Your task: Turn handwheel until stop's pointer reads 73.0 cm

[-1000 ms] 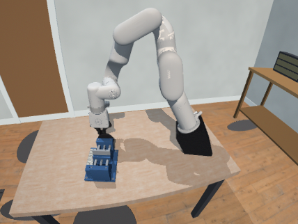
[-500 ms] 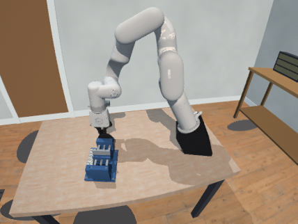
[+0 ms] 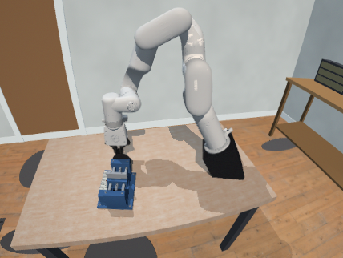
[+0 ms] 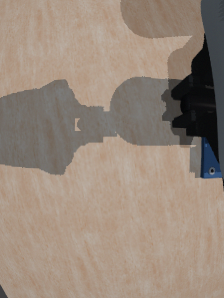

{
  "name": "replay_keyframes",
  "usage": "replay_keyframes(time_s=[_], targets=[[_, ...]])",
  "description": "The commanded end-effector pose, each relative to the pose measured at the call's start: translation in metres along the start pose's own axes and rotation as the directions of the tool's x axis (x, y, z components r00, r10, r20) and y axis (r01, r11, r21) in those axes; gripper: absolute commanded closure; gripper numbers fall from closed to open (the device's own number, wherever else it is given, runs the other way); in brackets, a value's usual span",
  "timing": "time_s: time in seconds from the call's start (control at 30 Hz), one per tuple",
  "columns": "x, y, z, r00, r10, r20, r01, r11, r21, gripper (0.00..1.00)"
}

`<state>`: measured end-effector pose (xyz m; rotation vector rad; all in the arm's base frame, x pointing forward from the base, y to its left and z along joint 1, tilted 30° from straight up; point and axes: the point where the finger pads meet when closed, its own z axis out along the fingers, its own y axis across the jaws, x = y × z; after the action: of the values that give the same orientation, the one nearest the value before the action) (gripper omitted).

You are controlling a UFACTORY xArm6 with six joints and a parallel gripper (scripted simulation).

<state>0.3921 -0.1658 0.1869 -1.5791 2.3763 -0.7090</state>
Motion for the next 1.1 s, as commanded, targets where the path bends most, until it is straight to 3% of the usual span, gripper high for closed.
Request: replay_keyframes(time_s=[0.0, 1.07], targets=[[0.000, 0.001, -0.002, 1.000, 0.000, 0.000, 0.000, 1.000, 0.001, 0.94], [0.000, 0.027, -0.005, 1.000, 0.000, 0.000, 0.000, 1.000, 0.001, 0.94]])
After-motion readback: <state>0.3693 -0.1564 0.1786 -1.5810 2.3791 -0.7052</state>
